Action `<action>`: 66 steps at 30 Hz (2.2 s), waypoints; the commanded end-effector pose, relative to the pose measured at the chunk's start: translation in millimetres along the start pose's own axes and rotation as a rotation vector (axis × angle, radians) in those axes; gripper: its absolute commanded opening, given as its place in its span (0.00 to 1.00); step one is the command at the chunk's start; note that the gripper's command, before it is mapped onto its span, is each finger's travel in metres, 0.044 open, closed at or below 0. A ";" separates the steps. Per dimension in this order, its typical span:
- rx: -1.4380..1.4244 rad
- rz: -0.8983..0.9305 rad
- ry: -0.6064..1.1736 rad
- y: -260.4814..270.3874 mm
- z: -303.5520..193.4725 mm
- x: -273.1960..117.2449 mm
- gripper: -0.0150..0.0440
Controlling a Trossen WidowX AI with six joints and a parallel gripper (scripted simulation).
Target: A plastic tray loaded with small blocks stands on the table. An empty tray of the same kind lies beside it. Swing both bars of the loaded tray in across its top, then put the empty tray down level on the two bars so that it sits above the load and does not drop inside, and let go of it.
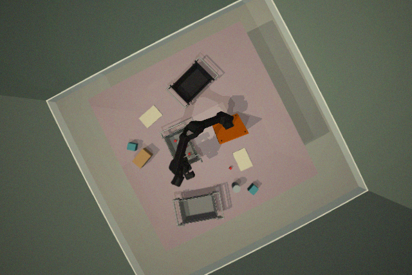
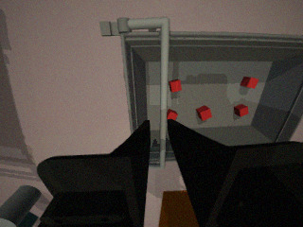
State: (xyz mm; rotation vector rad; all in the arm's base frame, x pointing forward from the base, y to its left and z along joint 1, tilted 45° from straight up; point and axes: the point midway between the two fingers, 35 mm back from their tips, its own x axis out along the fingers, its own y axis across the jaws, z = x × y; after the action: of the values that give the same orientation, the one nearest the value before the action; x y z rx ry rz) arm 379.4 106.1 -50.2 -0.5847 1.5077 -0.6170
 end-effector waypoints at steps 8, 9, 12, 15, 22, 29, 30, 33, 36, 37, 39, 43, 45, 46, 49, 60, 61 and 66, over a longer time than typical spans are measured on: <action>-0.001 -0.005 0.011 -1.6 -0.6 5.3 0.40; -0.001 -0.005 0.011 -1.6 -0.6 5.3 0.40; -0.001 -0.005 0.011 -1.6 -0.6 5.3 0.40; -0.001 -0.005 0.011 -1.6 -0.6 5.3 0.40; -0.001 -0.005 0.011 -1.6 -0.6 5.3 0.40; -0.018 0.005 -0.008 -0.6 1.5 -27.9 0.40; -0.024 0.008 -0.014 -0.6 1.4 -38.8 0.40; -0.042 0.018 -0.033 -1.7 -1.2 -72.9 0.40; -0.038 0.010 -0.021 -14.7 4.5 -54.4 0.40; -0.036 0.014 -0.019 -29.9 9.1 -52.2 0.40; -0.032 0.020 -0.015 -67.8 17.5 -45.7 0.40; -0.022 0.021 -0.008 -138.1 22.6 -31.3 0.40; -0.015 0.016 -0.003 -174.4 19.9 -22.9 0.40; -0.012 0.012 0.000 -191.6 17.2 -18.8 0.40; -0.001 -0.003 0.012 -241.3 4.5 -6.5 0.40; 0.004 -0.012 0.019 -262.8 -3.5 0.9 0.40; 0.004 -0.012 0.019 -262.8 -3.3 2.8 0.40; 0.004 -0.011 0.018 -262.9 -2.6 19.5 0.40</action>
State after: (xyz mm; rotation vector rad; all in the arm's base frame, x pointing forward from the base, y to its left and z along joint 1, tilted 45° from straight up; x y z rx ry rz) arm 376.4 -87.9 125.7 -0.5794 1.5079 -0.6305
